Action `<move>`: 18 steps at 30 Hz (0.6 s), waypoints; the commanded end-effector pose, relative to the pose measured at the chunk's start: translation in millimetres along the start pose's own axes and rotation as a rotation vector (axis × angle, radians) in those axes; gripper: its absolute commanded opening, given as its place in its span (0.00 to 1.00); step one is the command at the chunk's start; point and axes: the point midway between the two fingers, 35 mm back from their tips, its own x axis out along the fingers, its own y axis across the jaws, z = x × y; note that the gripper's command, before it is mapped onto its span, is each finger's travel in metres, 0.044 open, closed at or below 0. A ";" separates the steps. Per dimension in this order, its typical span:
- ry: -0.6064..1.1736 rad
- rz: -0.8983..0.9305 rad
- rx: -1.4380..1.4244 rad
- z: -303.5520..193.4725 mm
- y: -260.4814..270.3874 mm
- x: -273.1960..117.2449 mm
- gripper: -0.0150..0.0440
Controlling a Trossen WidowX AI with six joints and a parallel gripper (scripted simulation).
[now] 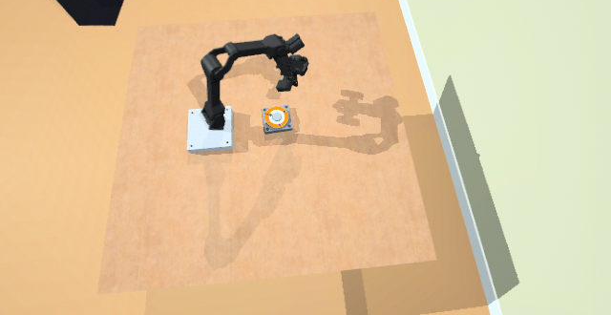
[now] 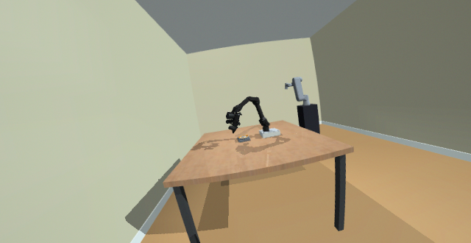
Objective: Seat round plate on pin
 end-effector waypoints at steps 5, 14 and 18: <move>0.301 0.065 -0.289 -62.0 -115.4 -2.3 0.25; 0.400 0.138 -0.375 -94.9 -151.4 -5.0 0.25; 0.400 0.138 -0.375 -95.7 -151.5 -1.9 0.25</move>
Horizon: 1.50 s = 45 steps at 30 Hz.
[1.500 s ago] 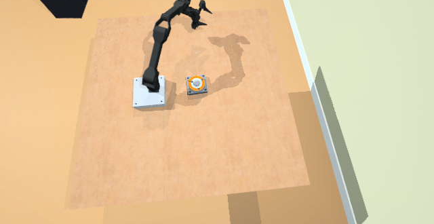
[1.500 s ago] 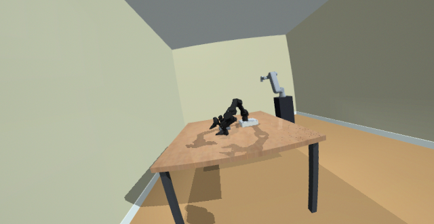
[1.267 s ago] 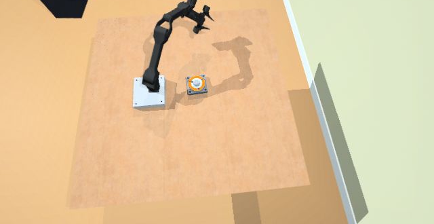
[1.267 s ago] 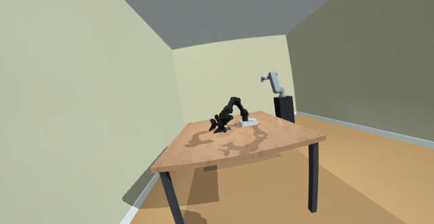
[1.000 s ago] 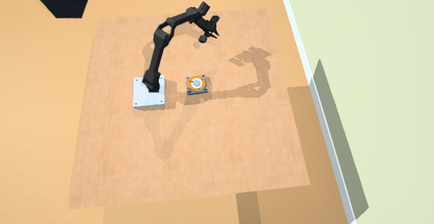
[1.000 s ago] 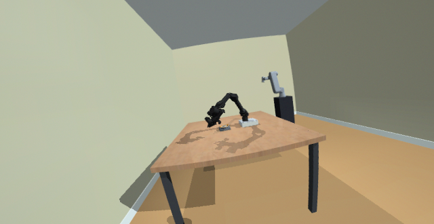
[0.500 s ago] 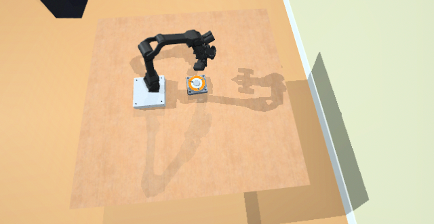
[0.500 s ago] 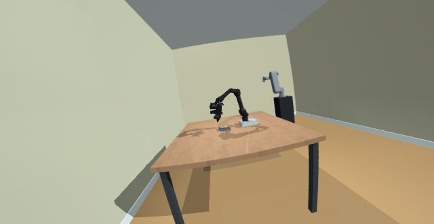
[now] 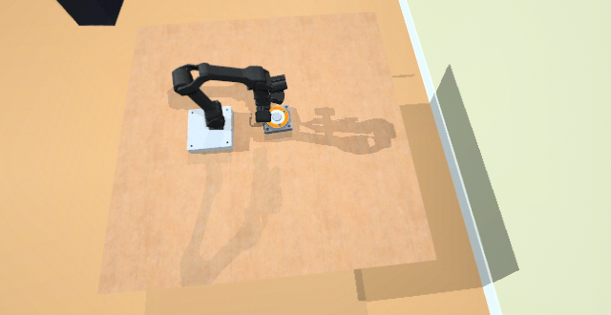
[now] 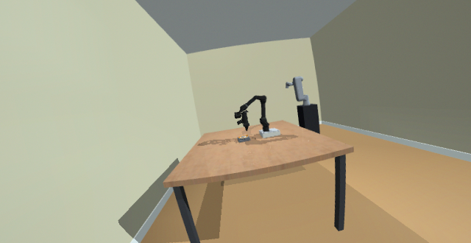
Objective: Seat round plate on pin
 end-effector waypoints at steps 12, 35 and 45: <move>0.002 0.010 -0.012 -4.9 -1.5 47.4 0.25; 0.001 0.012 -0.012 1.8 20.6 48.5 0.25; 0.001 0.013 -0.012 6.8 30.5 48.4 0.25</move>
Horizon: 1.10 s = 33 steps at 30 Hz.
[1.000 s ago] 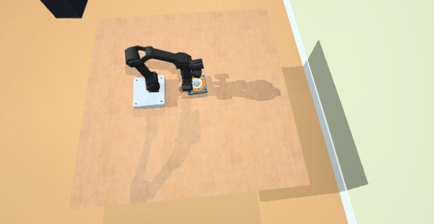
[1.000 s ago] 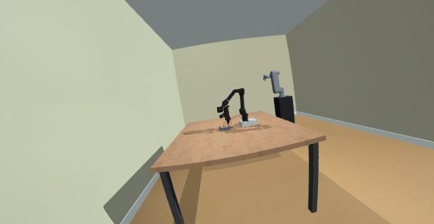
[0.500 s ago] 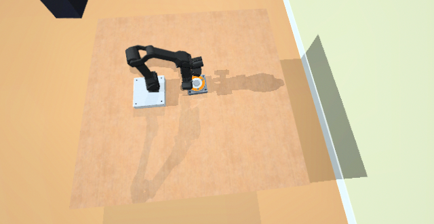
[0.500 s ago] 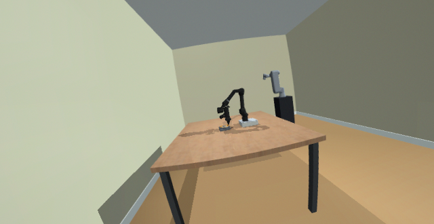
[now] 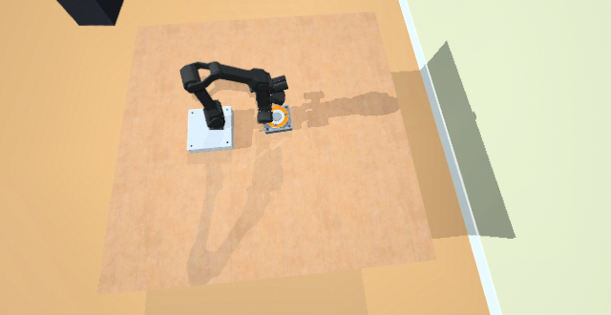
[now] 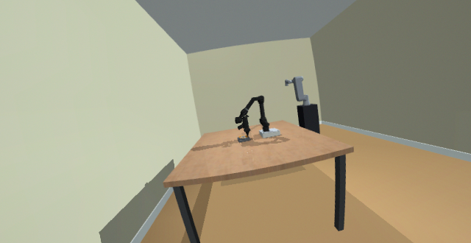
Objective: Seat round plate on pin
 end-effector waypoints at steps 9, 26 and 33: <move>-0.005 0.006 0.004 12.0 12.9 -3.1 0.25; -0.006 0.007 0.004 23.1 20.5 -3.8 0.25; -0.006 0.007 0.004 26.7 22.1 -3.9 0.25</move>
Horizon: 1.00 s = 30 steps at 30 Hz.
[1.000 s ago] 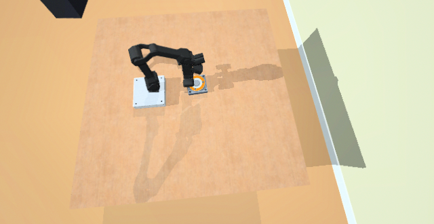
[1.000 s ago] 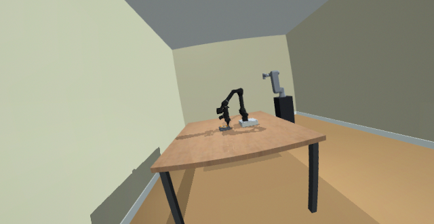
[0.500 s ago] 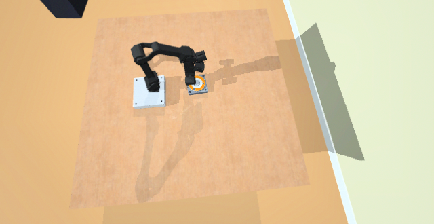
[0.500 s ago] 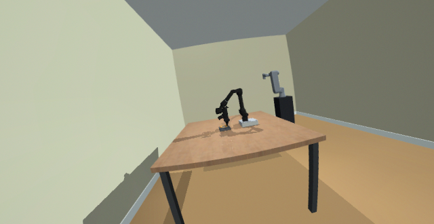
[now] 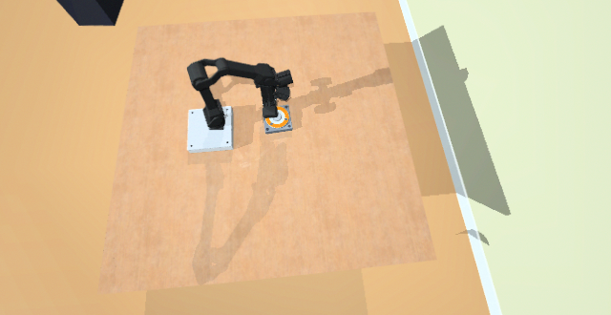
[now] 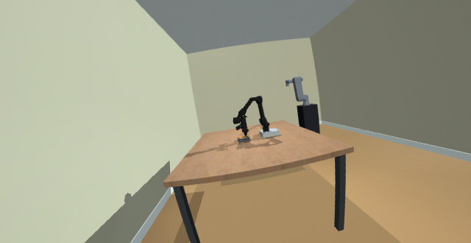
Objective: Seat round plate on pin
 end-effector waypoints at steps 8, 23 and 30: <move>-0.005 0.002 0.006 9.3 3.4 0.7 0.25; 0.007 -0.002 0.000 0.9 0.9 -39.3 0.25; 0.007 -0.002 0.000 0.9 0.9 -39.3 0.25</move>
